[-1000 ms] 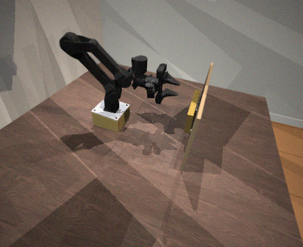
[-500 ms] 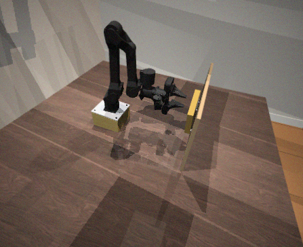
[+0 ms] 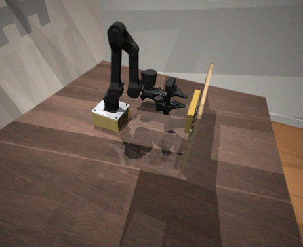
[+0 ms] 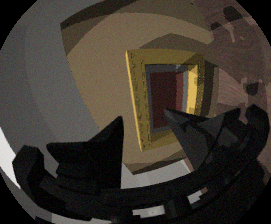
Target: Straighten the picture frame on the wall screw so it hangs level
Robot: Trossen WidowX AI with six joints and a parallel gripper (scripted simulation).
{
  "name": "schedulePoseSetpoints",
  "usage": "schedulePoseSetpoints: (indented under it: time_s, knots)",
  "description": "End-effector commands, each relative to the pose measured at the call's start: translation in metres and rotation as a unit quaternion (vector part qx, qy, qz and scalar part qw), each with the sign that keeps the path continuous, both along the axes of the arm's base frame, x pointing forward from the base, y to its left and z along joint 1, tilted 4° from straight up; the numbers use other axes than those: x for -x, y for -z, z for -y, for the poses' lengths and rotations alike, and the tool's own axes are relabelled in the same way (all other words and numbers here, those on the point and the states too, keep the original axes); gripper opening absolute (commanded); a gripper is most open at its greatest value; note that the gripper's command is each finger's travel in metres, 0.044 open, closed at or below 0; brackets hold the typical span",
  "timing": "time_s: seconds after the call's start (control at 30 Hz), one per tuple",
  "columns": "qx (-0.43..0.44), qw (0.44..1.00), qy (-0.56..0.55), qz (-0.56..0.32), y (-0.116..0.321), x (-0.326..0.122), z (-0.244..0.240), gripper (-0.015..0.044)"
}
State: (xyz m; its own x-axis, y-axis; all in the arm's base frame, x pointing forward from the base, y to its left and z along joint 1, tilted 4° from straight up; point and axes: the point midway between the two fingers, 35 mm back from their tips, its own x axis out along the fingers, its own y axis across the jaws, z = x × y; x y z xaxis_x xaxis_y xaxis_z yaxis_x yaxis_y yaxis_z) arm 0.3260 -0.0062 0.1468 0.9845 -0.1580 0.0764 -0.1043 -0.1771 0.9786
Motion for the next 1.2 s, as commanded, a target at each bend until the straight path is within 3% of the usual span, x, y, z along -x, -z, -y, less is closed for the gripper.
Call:
schedulePoseSetpoints:
  time_s: [0.0,1.17]
  knots:
    - [-0.002,1.000,-0.003,0.002,-0.001,-0.006,0.000,0.0260]
    - [-0.002,1.000,-0.003,0.003,-0.004,-0.034,0.005,0.0260]
